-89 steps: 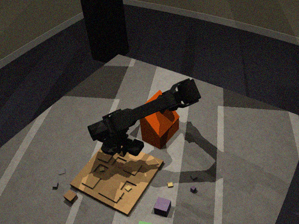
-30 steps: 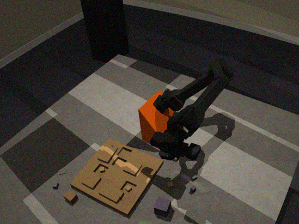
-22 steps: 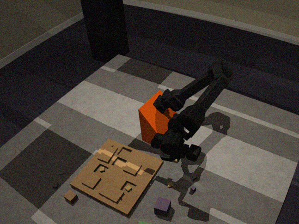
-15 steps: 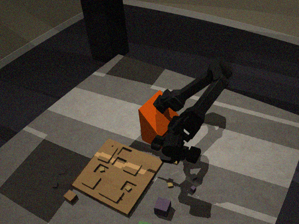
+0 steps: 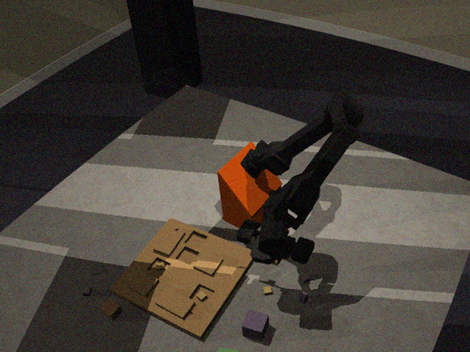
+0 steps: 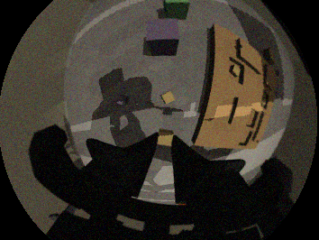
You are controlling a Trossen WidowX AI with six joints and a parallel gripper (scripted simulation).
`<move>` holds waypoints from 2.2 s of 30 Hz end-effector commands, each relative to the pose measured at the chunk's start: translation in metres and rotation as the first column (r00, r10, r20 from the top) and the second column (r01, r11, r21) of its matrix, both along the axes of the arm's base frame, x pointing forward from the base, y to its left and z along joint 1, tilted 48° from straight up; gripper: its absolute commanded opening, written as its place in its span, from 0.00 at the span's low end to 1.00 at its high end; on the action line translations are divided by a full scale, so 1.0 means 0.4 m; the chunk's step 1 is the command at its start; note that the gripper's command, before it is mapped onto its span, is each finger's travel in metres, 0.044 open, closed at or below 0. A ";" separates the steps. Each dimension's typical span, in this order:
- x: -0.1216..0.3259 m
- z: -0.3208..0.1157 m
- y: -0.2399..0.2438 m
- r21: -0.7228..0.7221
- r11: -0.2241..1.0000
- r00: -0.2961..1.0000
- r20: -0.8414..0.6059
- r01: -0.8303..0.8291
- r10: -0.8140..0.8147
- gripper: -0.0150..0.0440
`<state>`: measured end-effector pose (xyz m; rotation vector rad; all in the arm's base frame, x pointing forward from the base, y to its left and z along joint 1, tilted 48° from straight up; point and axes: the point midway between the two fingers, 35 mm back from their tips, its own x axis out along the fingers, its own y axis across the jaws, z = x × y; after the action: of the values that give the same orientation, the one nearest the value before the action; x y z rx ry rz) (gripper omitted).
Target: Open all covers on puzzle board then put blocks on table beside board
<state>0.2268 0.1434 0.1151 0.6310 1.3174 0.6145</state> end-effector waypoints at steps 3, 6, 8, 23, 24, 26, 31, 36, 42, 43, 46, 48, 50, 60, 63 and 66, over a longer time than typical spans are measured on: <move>-0.001 -0.031 0.019 -0.006 1.000 1.000 -0.019 0.000 0.000 0.39; 0.001 -0.039 0.028 -0.006 1.000 1.000 -0.019 0.000 -0.001 0.39; 0.001 -0.044 0.034 -0.006 1.000 1.000 -0.019 0.001 -0.001 0.39; 0.003 -0.082 0.081 0.001 1.000 1.000 -0.018 0.002 -0.002 0.39; 0.003 -0.084 0.084 0.002 1.000 1.000 -0.018 0.002 -0.002 0.39; 0.003 -0.089 0.091 0.003 1.000 1.000 -0.018 0.003 -0.003 0.39; 0.001 -0.101 0.107 0.007 1.000 1.000 -0.018 0.004 -0.004 0.39; -0.002 -0.111 0.122 0.012 1.000 1.000 -0.018 0.005 -0.004 0.39; -0.002 -0.113 0.124 0.013 1.000 1.000 -0.018 0.005 -0.005 0.39; -0.002 -0.113 0.124 0.013 1.000 1.000 -0.018 0.005 -0.005 0.39; -0.002 -0.113 0.124 0.013 1.000 1.000 -0.018 0.005 -0.005 0.39; -0.002 -0.113 0.124 0.013 1.000 1.000 -0.018 0.005 -0.005 0.39; 0.002 -0.104 0.125 0.018 1.000 1.000 -0.007 0.003 -0.003 0.43; 0.002 -0.104 0.125 0.018 1.000 1.000 -0.007 0.003 -0.003 0.88; 0.002 -0.102 0.121 0.016 1.000 1.000 -0.007 0.003 -0.003 1.00; 0.003 -0.089 0.103 0.012 1.000 1.000 -0.008 0.003 -0.003 1.00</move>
<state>0.2259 0.1901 0.0724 0.6468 1.3308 0.6147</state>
